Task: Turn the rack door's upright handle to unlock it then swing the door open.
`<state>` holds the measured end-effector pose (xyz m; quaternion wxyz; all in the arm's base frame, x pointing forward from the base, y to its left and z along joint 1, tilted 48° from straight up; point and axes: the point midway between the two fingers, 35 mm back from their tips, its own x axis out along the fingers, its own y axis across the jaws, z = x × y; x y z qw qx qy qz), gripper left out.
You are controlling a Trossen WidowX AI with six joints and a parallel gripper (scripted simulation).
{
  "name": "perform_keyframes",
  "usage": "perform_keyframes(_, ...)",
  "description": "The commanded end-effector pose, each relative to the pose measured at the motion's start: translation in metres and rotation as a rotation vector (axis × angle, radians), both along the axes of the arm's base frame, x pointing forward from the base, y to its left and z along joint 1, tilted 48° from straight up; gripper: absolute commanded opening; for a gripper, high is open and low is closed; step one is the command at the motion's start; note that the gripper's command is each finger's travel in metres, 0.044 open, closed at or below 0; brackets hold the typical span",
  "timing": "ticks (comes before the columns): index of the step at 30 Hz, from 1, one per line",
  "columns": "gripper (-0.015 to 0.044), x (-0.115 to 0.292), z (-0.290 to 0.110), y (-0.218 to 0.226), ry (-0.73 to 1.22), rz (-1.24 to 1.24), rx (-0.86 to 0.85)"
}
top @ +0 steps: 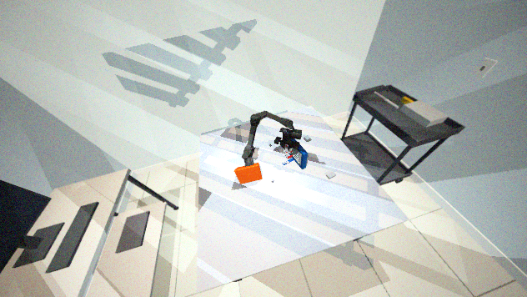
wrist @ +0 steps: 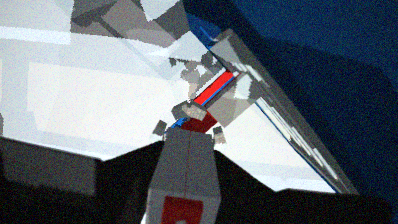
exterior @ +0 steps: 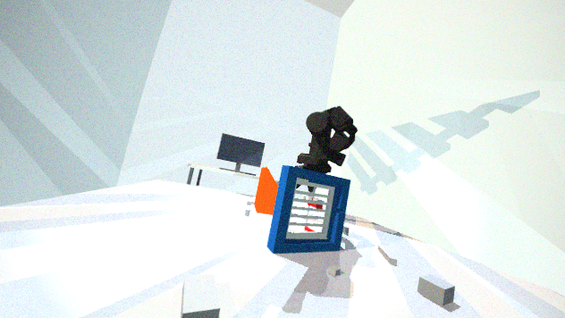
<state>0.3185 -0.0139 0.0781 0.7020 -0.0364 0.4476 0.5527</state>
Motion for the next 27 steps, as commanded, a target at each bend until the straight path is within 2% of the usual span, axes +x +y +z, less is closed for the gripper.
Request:
perform_keyframes(1, 0.002, -0.0003, -0.0002, -0.0002, -0.127, 0.116, 0.0)
perform_keyframes(22, 0.002, -0.0003, -0.0002, -0.0002, -0.896, 0.808, 0.013)
perform_keyframes(27, 0.002, -0.0003, -0.0002, -0.0002, -0.95, 0.857, 0.014)
